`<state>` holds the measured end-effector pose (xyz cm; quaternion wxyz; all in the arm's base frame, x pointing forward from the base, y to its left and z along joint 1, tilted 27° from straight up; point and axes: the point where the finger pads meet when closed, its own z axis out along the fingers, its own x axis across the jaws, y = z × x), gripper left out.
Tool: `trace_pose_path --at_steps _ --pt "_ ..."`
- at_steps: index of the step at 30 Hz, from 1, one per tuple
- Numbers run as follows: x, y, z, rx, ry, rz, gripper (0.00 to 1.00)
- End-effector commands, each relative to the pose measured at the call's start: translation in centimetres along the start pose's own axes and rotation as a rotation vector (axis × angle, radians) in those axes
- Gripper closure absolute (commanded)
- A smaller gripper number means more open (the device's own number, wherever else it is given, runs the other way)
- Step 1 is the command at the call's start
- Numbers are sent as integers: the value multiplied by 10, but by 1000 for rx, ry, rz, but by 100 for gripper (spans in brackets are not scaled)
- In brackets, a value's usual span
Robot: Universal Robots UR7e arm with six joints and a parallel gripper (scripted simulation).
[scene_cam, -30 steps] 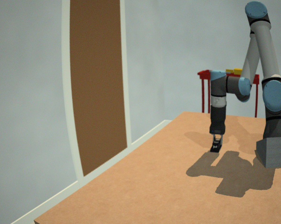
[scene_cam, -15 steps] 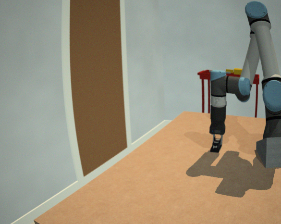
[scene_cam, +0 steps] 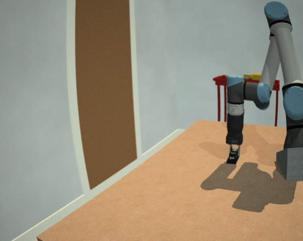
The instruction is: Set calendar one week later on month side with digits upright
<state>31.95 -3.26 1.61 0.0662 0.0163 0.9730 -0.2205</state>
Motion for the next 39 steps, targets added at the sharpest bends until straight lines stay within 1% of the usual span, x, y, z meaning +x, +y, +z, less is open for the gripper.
trace_pose_path --at_steps 1,8,12,17,19,32,34,36,39 --pt "0 0 -1 0 -1 0 40" --pt "0 0 -7 0 -1 0 40" --pt "0 0 -16 0 -1 0 40" --pt "0 0 -33 0 -1 0 40" --pt "0 0 -33 0 -1 0 40" --pt "0 0 -82 0 -1 0 40" --pt "0 0 -88 0 -1 0 40" --pt "0 0 -88 0 -1 0 40" --pt "0 0 -94 0 -1 0 40"
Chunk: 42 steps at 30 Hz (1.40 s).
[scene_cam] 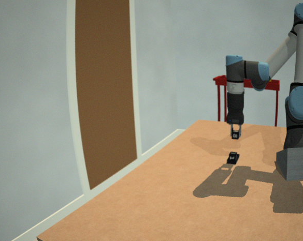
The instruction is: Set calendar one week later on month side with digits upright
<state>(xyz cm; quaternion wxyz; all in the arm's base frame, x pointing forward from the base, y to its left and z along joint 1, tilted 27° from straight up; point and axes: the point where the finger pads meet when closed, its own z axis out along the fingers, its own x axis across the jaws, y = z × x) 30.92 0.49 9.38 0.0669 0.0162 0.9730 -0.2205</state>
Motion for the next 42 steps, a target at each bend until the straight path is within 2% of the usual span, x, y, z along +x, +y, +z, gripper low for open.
trace_pose_path --at_steps 1,31,42 --pt "0 0 -9 0 0 0 40" --pt "-1 1 -13 0 0 -36 40" --pt "-5 7 -13 -1 0 -214 40"
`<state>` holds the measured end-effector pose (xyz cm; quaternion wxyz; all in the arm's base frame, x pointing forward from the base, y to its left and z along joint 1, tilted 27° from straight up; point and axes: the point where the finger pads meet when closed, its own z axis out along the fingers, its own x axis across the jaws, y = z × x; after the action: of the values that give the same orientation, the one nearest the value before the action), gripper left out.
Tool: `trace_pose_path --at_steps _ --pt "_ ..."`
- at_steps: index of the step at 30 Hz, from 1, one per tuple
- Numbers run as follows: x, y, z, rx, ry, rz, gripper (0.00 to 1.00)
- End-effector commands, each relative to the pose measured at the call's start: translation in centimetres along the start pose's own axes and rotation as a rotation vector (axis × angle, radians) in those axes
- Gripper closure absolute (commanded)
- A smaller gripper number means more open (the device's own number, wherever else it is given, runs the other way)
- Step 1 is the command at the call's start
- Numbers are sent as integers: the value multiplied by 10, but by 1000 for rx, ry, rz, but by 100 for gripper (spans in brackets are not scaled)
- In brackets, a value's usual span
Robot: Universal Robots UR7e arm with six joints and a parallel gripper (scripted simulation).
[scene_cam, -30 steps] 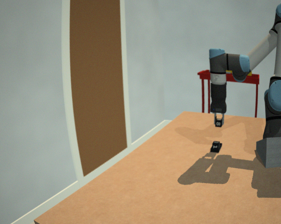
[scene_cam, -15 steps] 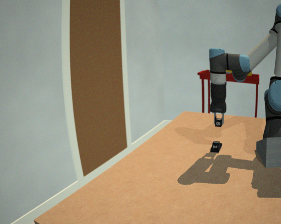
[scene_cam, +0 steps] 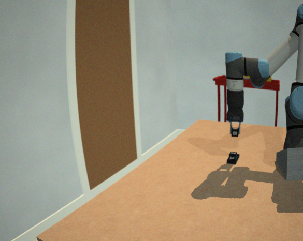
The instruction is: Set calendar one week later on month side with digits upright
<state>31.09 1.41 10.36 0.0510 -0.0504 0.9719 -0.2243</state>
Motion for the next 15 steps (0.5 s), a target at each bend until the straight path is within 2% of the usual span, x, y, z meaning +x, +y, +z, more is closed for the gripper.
trace_pose_path --at_steps 1,6,15 --pt "-3 3 0 0 -1 -101 40" --pt "-6 6 0 -1 -1 -185 40" --pt "-14 18 1 -1 -1 -503 40"
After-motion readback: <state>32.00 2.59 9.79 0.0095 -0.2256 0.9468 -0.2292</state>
